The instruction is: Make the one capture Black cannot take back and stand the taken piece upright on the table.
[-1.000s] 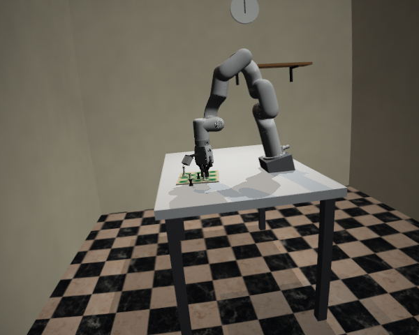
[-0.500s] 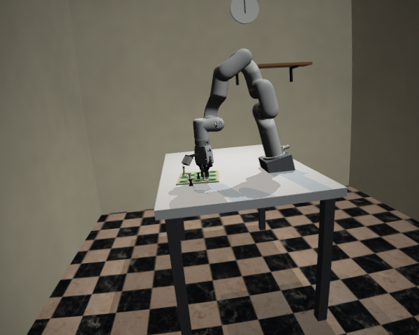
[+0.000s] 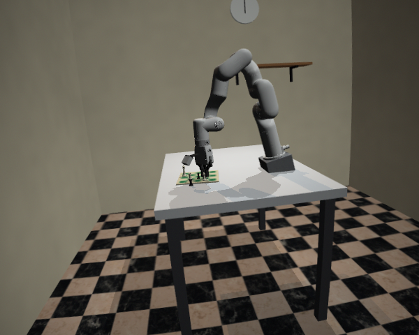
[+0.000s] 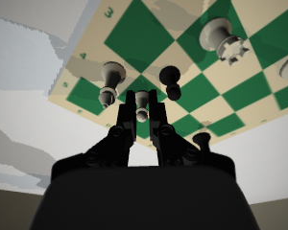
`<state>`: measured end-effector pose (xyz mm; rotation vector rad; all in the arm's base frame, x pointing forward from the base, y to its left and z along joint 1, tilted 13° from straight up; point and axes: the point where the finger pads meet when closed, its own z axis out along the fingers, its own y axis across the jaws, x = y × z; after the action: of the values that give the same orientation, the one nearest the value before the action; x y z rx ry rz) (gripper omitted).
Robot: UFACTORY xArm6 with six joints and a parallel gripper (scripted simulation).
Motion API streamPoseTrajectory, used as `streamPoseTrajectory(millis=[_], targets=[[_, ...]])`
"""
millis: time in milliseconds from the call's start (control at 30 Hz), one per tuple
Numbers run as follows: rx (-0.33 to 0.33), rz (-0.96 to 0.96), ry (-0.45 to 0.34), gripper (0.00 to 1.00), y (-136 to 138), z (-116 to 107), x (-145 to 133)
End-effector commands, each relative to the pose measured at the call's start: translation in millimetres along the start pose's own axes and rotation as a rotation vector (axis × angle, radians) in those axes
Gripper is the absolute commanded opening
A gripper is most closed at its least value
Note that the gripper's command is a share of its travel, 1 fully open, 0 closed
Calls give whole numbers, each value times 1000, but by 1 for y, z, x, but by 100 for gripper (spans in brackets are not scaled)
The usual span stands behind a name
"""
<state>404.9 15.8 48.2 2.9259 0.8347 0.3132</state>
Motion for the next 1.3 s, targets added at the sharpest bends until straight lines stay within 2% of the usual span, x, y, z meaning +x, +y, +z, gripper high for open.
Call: streamPoseTrajectory(millis=[0, 33, 67, 133, 167, 233, 267, 800, 1067, 1133, 1267], targets=[[-2, 0, 3, 14, 1, -1, 1], [-2, 0, 3, 14, 1, -1, 1], [-2, 0, 3, 21, 1, -1, 1], [-2, 0, 3, 21, 1, -1, 1], [-2, 0, 3, 27, 1, -1, 1], [-2, 0, 3, 27, 1, -1, 1], [-2, 0, 3, 34, 1, -1, 1], [-2, 0, 3, 34, 1, -6, 1], [-2, 0, 3, 34, 1, -39, 1], [-2, 0, 3, 34, 1, -39, 1], [-2, 0, 3, 34, 1, -62, 1]])
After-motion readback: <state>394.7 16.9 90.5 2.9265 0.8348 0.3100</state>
